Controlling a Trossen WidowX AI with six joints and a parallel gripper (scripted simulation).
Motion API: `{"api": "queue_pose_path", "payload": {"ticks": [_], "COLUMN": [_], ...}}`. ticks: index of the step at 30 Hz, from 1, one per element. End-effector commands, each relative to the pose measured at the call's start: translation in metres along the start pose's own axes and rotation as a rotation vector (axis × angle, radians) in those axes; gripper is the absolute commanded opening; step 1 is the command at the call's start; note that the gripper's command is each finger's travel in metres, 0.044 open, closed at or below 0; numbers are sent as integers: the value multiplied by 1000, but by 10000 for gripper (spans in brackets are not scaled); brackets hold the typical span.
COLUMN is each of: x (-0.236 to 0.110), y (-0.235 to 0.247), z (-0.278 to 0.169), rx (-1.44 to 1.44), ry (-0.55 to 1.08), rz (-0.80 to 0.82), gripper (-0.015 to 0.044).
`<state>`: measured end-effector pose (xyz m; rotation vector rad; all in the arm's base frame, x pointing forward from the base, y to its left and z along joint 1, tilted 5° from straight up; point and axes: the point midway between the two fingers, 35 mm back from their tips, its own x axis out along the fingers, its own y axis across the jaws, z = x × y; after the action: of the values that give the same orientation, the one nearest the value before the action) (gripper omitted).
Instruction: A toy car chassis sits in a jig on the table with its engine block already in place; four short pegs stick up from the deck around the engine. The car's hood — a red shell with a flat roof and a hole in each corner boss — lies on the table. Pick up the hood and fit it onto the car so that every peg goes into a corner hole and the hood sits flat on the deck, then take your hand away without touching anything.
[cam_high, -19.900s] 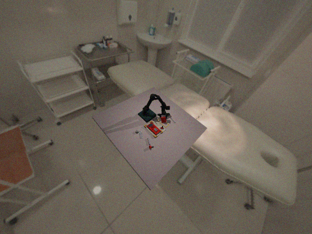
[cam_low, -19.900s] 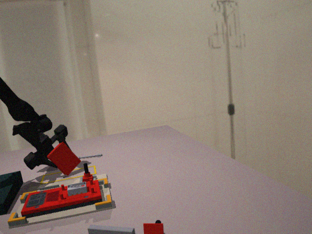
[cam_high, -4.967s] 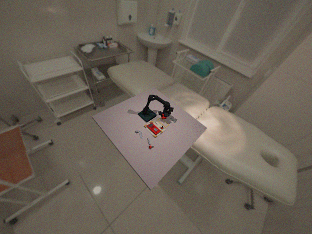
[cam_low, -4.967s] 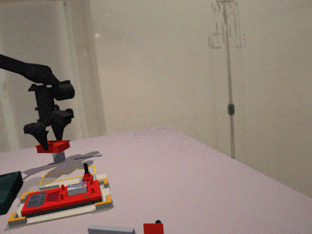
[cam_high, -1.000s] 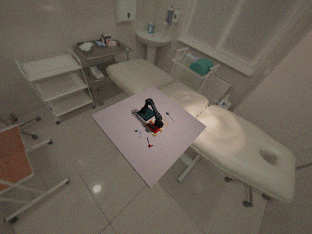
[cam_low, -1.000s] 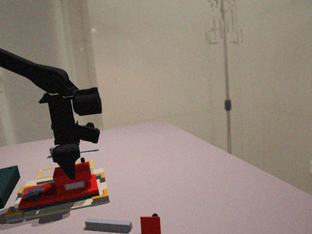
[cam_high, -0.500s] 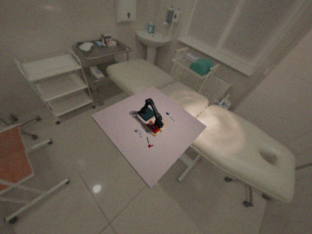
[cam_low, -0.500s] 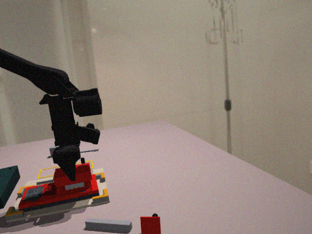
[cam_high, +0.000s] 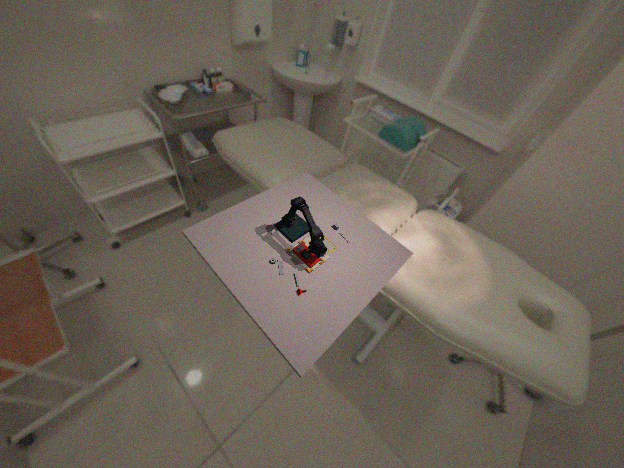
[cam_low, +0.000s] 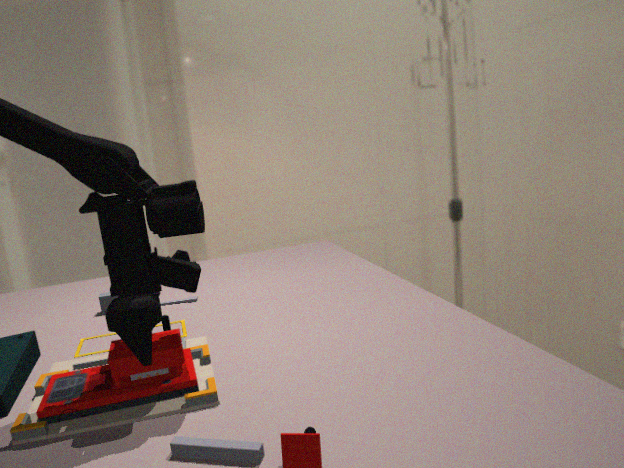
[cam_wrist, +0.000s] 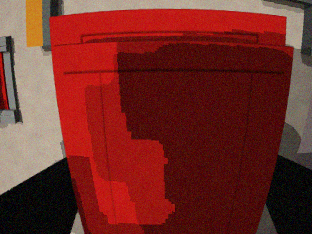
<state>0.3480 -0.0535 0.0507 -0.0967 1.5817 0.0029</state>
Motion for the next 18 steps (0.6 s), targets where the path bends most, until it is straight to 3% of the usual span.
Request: {"api": "queue_pose_path", "payload": {"ticks": [1, 18], "x": [2, 3], "y": [-1, -1], "z": [0, 0], "rx": [-6, -5], "ry": [1, 1], "rz": [-5, -5], "gripper": [0, 0]}}
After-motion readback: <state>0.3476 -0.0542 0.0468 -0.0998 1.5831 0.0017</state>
